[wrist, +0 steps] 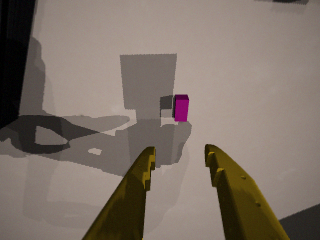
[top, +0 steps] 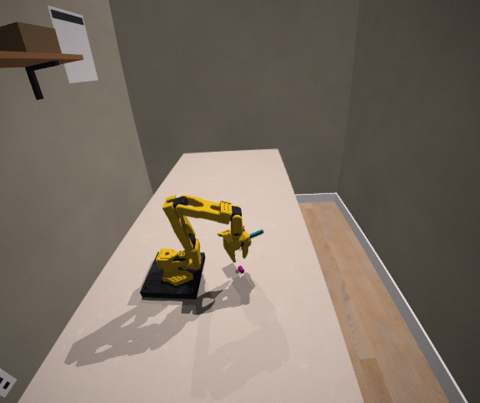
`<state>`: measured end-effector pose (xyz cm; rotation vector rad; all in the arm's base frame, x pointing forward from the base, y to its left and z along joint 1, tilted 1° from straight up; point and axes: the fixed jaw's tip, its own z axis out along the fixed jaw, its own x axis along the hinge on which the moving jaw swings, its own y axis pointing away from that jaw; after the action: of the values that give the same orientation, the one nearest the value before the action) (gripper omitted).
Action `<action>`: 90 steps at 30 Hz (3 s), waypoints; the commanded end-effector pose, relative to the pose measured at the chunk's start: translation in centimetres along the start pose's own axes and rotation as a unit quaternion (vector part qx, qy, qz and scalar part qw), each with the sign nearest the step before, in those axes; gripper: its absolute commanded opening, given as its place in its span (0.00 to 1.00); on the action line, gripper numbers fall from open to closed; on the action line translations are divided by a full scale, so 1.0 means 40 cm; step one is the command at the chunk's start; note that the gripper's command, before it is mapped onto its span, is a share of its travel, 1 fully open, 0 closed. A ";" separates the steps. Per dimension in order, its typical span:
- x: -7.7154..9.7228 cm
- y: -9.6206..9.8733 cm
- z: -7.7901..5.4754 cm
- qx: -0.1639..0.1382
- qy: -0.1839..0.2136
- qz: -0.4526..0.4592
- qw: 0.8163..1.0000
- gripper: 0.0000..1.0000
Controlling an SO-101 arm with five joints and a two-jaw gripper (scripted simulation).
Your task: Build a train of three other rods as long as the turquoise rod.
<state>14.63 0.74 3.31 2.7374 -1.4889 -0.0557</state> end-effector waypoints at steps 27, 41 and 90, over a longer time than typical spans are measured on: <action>-0.074 -0.103 -0.015 0.004 0.009 -0.335 0.942 0.18; -0.171 -0.168 -0.011 -0.001 0.012 -0.581 0.814 0.18; -0.350 -0.211 0.008 -0.009 0.013 -0.848 0.529 0.19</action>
<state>14.32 16.97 3.16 2.7428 1.5193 -0.0176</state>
